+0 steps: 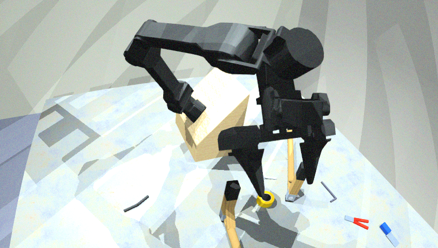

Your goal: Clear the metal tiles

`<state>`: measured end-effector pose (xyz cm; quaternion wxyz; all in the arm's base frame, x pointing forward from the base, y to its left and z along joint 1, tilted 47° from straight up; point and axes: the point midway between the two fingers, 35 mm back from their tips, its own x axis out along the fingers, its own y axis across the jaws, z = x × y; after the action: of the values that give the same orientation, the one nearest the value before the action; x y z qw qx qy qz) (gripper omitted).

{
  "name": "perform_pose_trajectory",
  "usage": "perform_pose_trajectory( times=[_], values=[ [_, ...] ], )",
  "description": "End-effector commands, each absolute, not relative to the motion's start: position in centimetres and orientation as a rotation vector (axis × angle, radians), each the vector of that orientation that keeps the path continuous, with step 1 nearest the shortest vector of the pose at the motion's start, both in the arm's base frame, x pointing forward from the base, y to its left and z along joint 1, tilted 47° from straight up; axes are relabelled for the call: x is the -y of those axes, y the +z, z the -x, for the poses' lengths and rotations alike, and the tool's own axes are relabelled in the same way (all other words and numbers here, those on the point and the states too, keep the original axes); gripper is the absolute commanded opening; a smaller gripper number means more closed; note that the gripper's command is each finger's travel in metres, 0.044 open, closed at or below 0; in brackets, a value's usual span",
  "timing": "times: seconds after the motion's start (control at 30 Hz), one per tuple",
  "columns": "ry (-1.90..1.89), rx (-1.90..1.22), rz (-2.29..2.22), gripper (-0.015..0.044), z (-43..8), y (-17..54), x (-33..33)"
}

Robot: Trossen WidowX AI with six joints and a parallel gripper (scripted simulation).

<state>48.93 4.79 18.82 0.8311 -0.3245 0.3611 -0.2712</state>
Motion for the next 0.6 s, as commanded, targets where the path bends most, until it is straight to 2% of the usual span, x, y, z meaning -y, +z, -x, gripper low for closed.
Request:
perform_pose_trajectory(
  times=[0.0, 0.57],
  values=[
    [-0.552, -0.733, 0.710, 0.0440, -47.9, 19.4, -6.1],
    [-0.458, -0.596, 0.761, 0.0440, -43.6, 21.9, -10.9]
  ],
)
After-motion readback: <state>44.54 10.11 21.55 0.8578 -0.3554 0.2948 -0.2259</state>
